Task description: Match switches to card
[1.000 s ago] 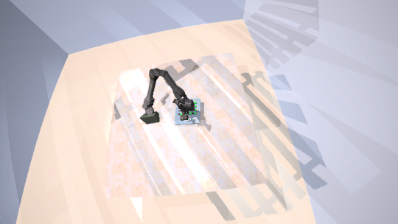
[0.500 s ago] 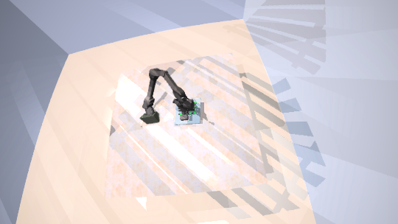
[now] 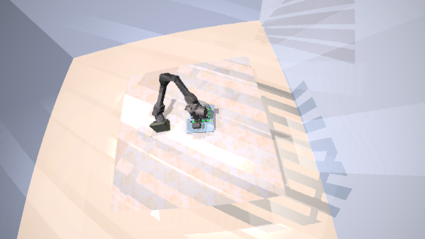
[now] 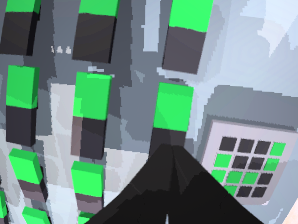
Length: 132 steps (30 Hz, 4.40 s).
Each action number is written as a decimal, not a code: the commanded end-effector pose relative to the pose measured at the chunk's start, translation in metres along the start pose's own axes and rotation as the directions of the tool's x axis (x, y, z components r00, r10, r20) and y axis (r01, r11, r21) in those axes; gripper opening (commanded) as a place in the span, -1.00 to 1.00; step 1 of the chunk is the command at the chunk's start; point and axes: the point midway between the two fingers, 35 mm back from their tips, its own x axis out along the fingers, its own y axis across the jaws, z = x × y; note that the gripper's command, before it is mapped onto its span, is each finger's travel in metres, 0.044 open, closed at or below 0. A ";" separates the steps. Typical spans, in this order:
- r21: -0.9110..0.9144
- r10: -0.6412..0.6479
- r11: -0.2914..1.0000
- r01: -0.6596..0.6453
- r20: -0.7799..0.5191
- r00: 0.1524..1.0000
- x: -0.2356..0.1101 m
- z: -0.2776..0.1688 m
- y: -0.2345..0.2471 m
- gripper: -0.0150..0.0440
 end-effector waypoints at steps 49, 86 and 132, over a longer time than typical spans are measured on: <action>0.007 0.003 1.000 -0.003 -0.028 1.000 -0.056 0.002 0.000 -0.49; 0.012 0.011 1.000 -0.010 -0.007 1.000 -0.025 -0.079 0.099 -0.49; 0.012 0.012 1.000 -0.012 -0.007 1.000 -0.002 -0.080 0.099 -0.49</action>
